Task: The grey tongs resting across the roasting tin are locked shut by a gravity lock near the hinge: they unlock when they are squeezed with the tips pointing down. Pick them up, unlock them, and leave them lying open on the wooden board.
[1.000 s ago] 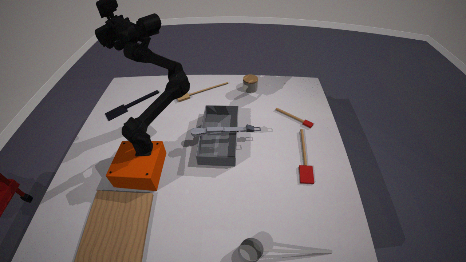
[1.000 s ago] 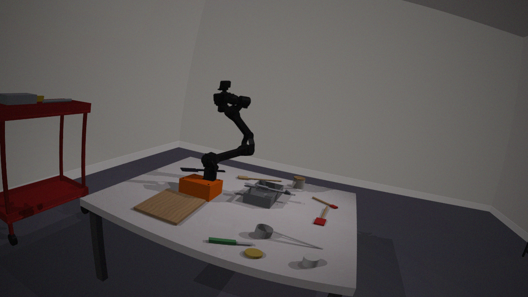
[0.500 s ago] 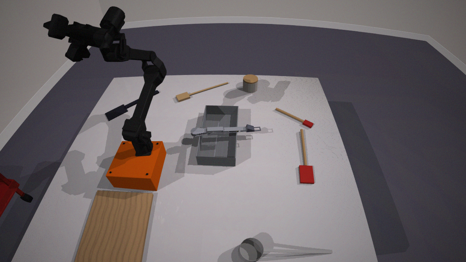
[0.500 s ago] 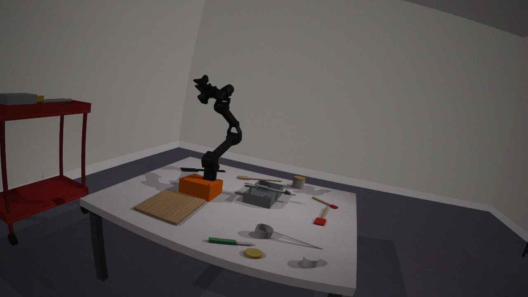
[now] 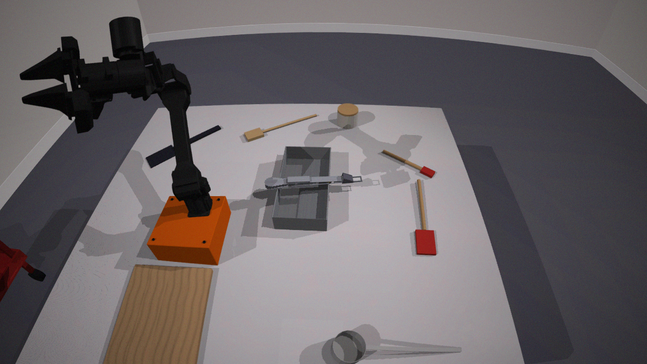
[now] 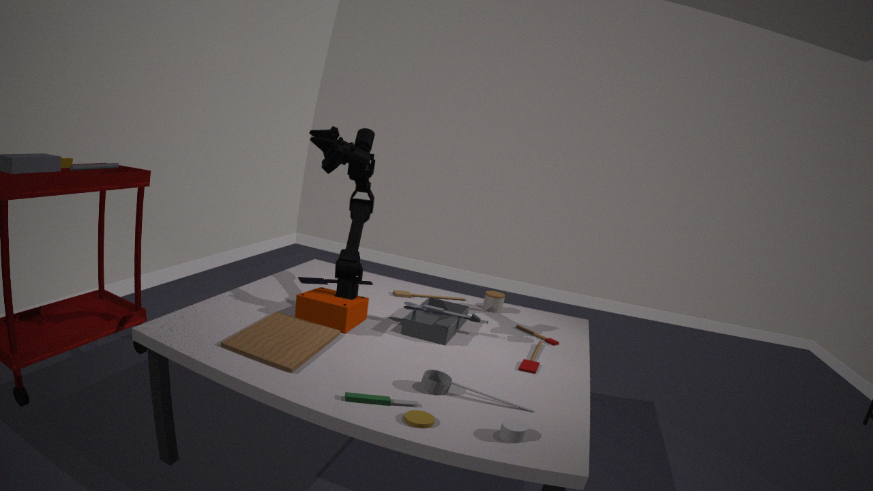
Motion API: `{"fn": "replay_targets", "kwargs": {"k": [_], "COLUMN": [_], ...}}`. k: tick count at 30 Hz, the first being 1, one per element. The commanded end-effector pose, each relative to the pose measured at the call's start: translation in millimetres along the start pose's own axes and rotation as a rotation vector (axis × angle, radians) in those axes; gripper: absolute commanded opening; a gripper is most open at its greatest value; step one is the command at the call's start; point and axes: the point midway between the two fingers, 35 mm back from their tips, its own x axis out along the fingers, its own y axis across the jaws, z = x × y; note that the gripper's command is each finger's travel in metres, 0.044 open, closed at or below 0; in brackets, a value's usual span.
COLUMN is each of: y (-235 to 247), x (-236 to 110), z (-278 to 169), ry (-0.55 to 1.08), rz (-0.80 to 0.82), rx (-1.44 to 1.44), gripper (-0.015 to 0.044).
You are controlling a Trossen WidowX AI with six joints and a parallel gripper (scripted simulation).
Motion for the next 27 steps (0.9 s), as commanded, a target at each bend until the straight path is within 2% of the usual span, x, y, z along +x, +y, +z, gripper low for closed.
{"fn": "replay_targets", "kwargs": {"k": [1, 6, 14, 21, 27], "y": [-53.8, -121.0, -204.8, -267.2, -292.2], "x": [-10.0, -36.0, -107.3, -206.1, -295.7], "z": [-20.7, -35.9, -57.0, -59.7, -50.8], "ry": [0.097, 0.215, 0.499, 0.847, 1.160], "rz": [-0.189, -0.396, -0.655, -0.848, -0.953], "rx": [-0.167, -0.410, -0.736, -1.077, -1.272], "gripper": [0.0260, 0.0260, 0.0260, 0.0260, 0.0260]}}
